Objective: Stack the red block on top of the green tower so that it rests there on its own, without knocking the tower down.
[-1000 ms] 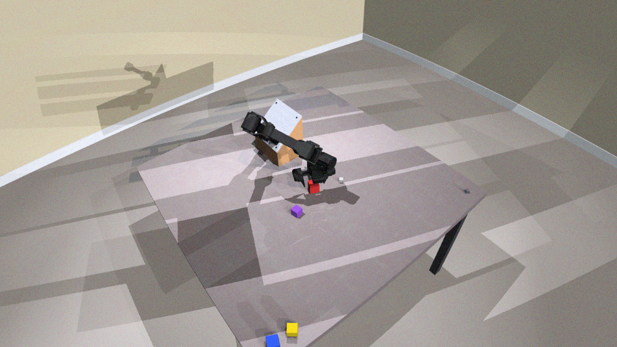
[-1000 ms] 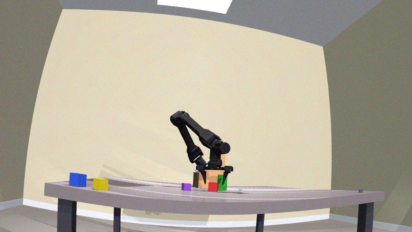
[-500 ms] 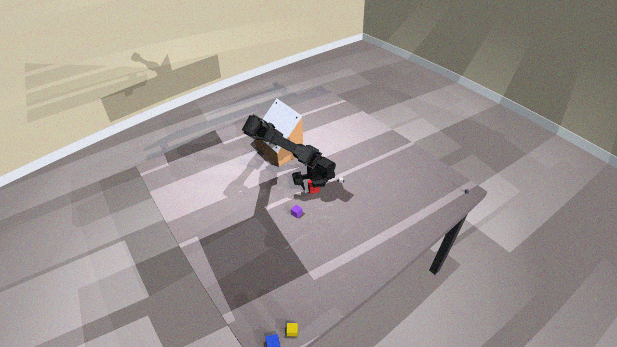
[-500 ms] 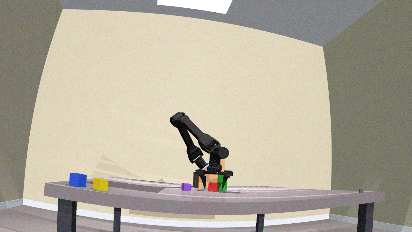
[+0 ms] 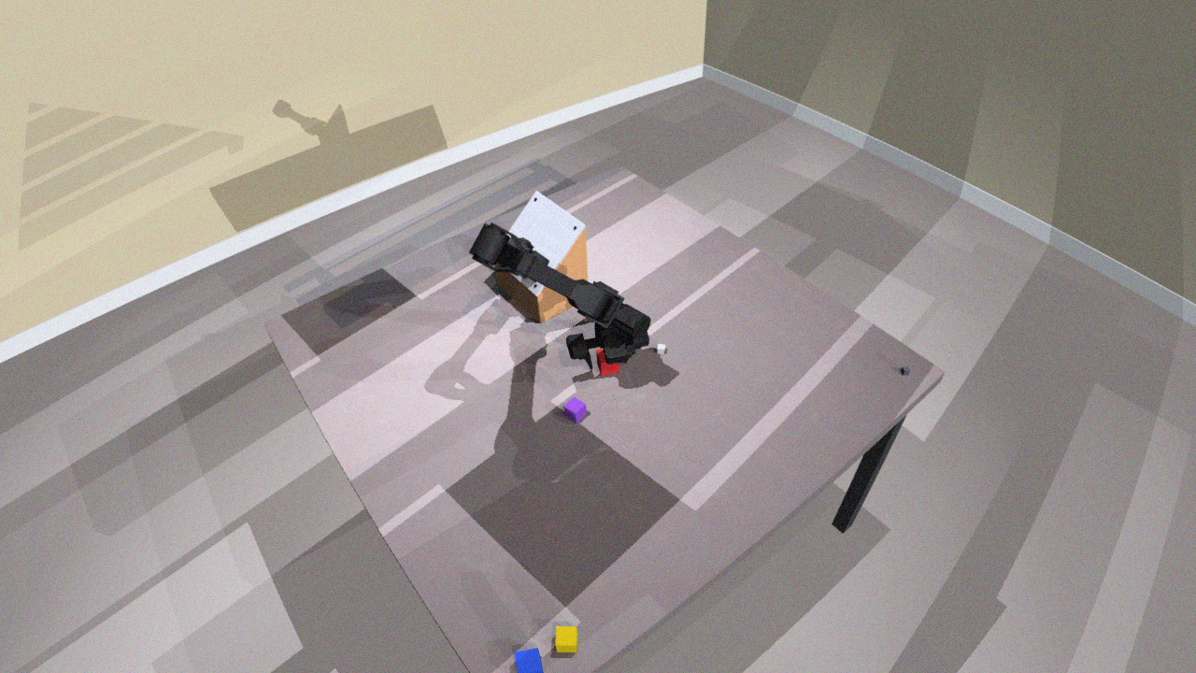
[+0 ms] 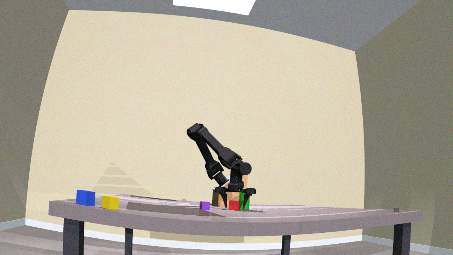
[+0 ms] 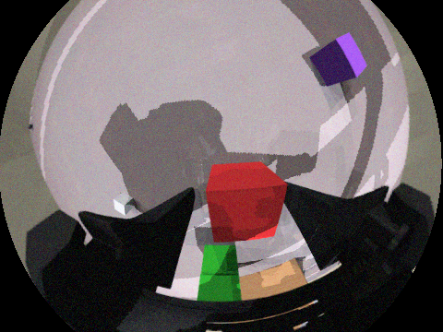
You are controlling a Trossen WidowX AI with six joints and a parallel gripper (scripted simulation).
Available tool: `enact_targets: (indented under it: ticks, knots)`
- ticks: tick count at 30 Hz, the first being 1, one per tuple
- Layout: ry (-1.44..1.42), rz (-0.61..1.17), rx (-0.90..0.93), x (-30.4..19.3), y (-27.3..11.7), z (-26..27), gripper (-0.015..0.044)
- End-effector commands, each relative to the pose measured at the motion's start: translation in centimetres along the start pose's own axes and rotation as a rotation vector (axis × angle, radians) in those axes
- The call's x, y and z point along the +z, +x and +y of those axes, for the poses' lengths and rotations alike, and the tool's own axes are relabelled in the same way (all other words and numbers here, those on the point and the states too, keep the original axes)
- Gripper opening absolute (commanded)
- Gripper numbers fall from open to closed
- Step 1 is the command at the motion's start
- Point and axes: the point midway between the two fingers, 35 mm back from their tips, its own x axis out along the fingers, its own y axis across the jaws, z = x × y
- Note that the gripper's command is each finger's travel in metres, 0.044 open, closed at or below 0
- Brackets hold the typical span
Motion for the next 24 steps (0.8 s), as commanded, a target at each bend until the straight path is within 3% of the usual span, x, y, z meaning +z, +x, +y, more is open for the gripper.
enact_targets:
  ticks: [1, 6, 12, 18, 24]
  knots:
    - [-0.002, -0.002, -0.002, 0.0, 0.0, 0.0, 0.0335]
    - [-0.002, -0.002, -0.002, 0.0, 0.0, 0.0, 0.0204]
    - [-0.002, -0.002, -0.002, 0.0, 0.0, 0.0, 0.0164]
    - [-0.002, -0.002, -0.001, 0.0, -1.9, 0.1, 0.0006]
    - [-0.002, -0.001, 0.000, 0.0, -5.1, 0.1, 0.0000]
